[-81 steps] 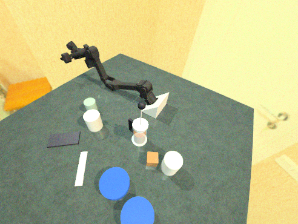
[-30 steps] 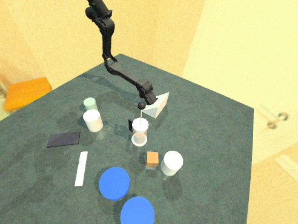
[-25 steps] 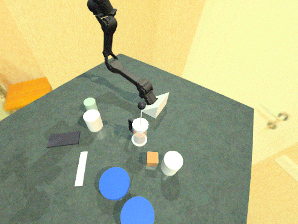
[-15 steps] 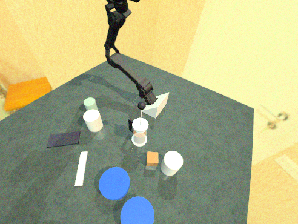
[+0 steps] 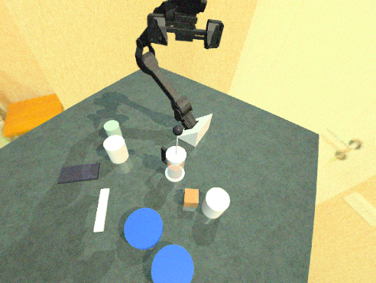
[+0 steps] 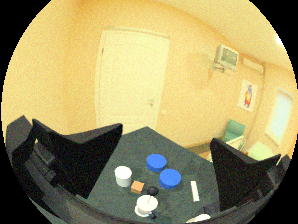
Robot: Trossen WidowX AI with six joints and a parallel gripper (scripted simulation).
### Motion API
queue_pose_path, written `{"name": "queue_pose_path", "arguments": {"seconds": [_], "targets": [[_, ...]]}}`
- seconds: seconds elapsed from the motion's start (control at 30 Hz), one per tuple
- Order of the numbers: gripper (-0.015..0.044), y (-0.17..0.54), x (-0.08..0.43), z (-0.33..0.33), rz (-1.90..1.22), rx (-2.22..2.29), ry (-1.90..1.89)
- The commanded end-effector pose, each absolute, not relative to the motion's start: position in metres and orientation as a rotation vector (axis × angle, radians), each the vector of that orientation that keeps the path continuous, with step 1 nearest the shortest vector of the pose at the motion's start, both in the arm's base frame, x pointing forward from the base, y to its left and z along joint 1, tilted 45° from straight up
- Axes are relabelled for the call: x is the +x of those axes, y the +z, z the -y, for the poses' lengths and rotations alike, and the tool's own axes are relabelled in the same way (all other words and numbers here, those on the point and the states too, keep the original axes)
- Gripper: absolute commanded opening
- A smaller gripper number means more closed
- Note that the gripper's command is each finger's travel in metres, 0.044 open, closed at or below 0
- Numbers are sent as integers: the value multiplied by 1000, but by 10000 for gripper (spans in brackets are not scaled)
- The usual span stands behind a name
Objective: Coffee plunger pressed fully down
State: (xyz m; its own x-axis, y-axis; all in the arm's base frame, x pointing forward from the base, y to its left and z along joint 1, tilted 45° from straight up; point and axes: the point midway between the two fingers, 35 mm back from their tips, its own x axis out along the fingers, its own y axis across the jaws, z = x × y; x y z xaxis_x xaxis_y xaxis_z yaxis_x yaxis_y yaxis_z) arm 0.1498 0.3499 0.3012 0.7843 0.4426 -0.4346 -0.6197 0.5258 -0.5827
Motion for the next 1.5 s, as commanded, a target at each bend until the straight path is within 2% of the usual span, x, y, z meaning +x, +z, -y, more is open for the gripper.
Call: {"name": "queue_pose_path", "arguments": {"seconds": [0.0, 0.17, 0.57, 1.47], "targets": [[440, 233, 169, -318, -471, -817, 376], [440, 198, 182, -283, -553, -834, 115], [440, 155, 180, -242, -559, -838, 117], [440, 137, 210, -236, -557, -835, 112]]}}
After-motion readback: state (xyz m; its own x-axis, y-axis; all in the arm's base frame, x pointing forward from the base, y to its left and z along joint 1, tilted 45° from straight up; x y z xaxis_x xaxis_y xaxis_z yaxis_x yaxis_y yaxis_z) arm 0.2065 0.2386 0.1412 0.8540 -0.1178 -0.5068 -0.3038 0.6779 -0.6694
